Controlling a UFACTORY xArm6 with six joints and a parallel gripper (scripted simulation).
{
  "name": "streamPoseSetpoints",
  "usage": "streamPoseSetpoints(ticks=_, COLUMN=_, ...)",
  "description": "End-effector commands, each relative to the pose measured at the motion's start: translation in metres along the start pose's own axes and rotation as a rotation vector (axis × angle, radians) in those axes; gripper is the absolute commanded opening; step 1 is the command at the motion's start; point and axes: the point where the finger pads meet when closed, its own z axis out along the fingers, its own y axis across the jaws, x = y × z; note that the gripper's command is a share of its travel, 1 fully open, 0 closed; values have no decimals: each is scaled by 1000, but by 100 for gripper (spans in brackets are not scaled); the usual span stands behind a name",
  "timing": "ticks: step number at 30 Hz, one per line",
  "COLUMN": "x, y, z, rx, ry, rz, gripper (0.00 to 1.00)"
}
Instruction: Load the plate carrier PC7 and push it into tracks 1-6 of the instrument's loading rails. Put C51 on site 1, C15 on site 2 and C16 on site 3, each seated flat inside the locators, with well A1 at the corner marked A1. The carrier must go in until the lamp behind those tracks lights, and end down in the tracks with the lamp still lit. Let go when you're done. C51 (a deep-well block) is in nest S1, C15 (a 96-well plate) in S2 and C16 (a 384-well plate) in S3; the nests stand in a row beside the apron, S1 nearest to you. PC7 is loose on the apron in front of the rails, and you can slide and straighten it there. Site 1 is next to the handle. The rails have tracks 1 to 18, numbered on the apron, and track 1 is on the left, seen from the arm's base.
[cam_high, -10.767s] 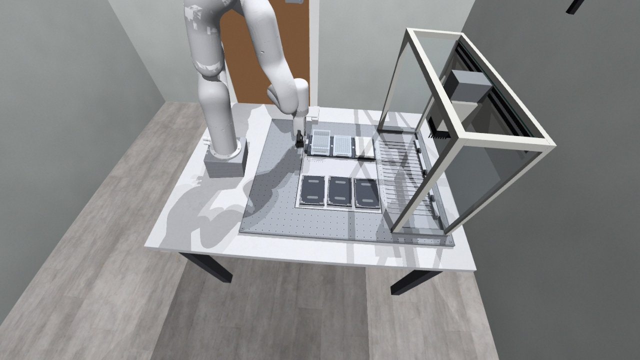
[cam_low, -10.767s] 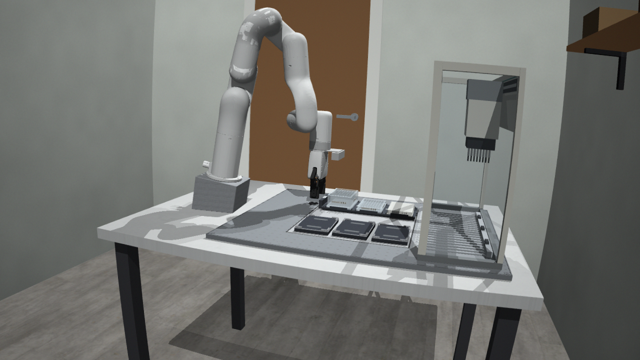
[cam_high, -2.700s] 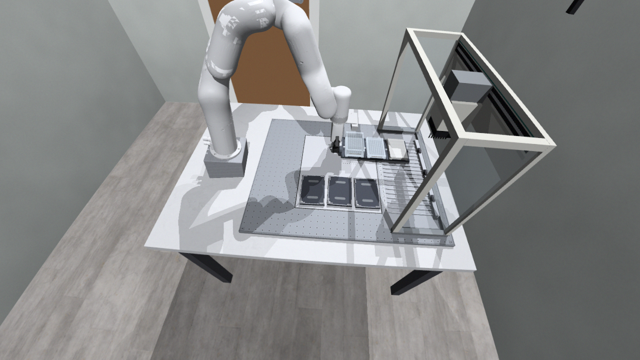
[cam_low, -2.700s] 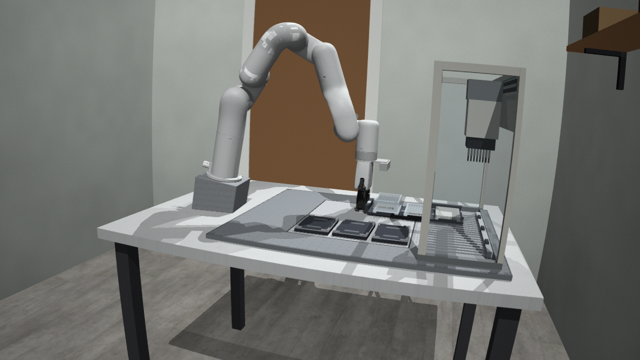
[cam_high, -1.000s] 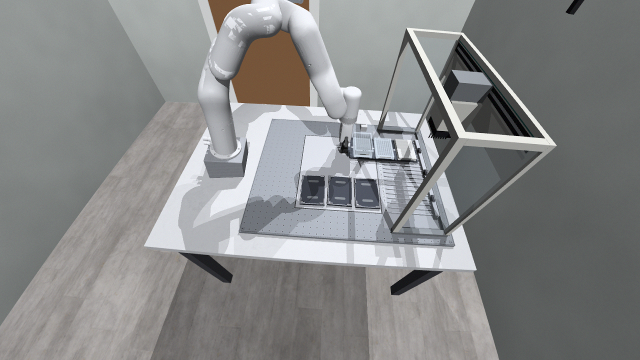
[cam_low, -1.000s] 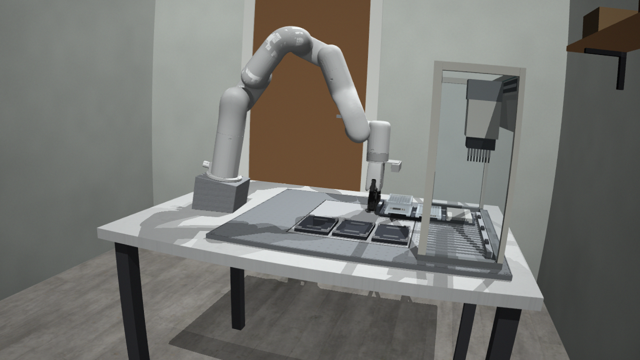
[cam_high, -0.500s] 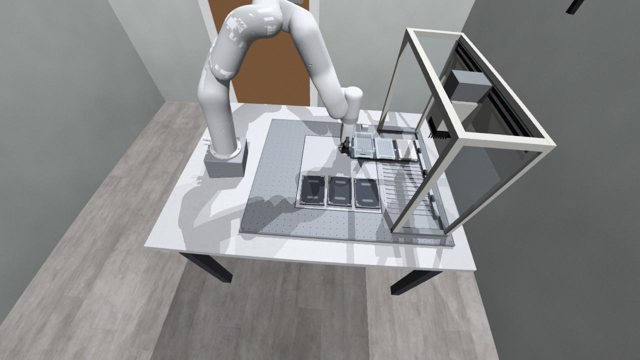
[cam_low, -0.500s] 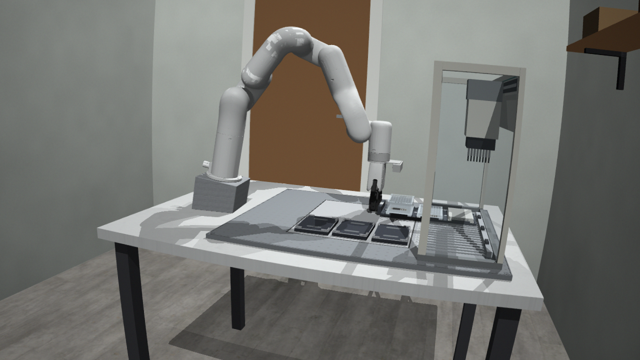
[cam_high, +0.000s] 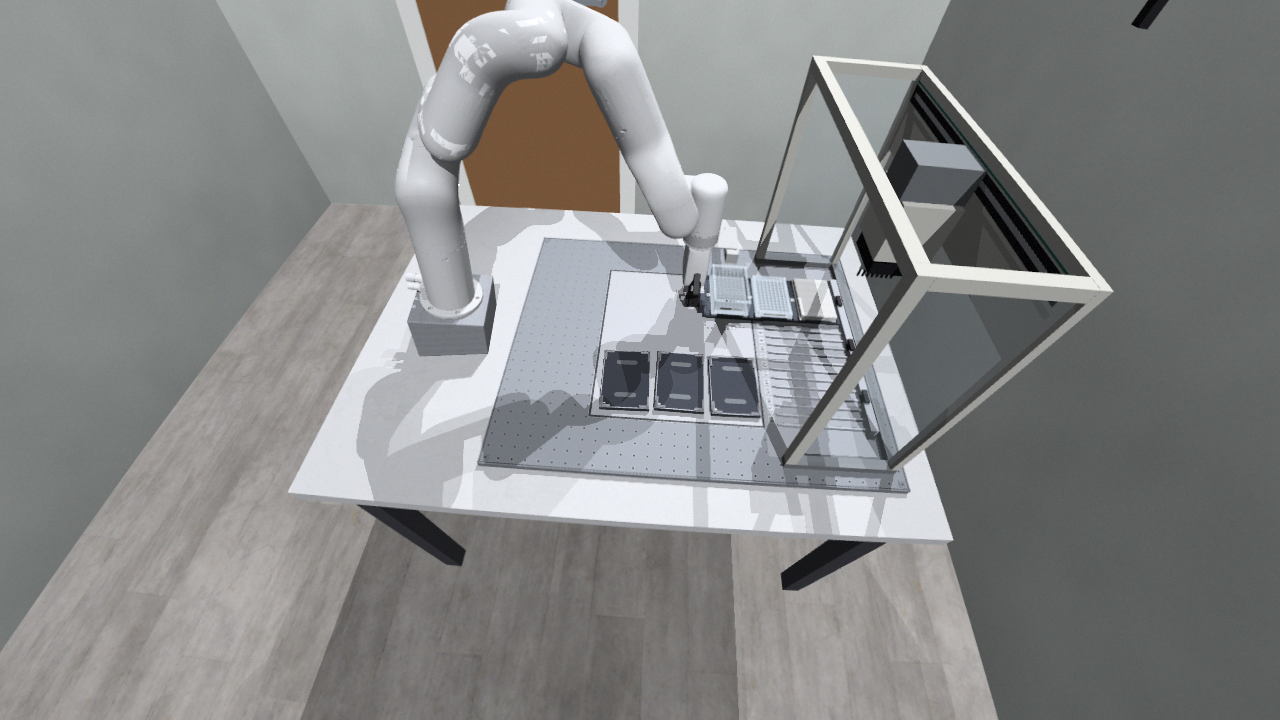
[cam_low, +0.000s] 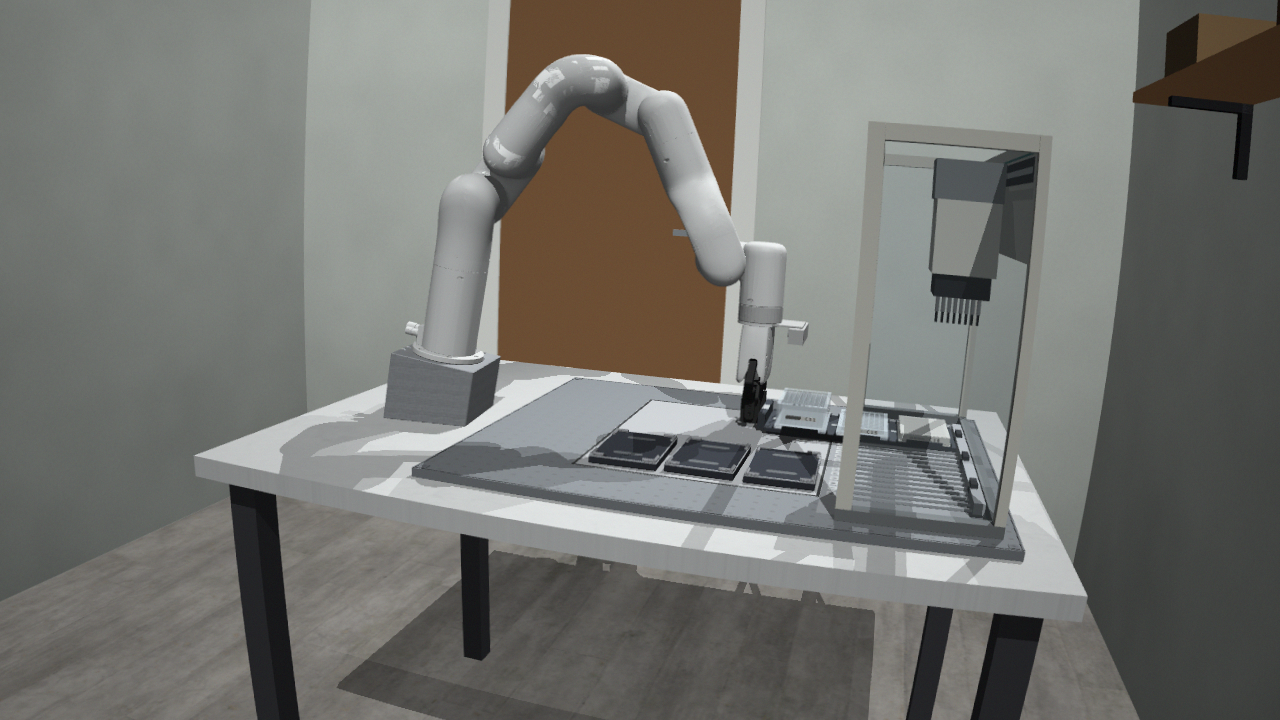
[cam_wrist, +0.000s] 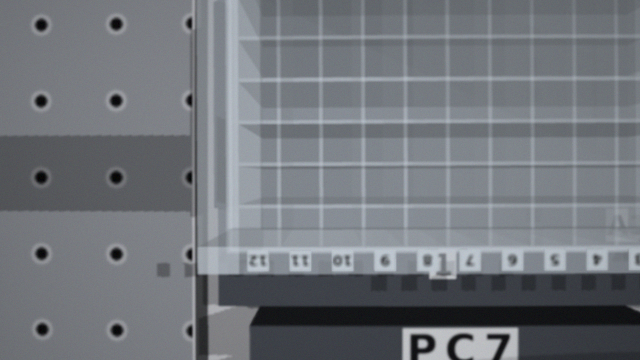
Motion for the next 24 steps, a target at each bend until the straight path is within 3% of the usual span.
streamPoseSetpoints(ticks=1, x=3, y=0, z=-2, rx=1, ry=5, rz=0, gripper=82)
streamPoseSetpoints(ticks=24, x=4, y=0, z=-2, rx=1, ry=5, rz=0, gripper=82)
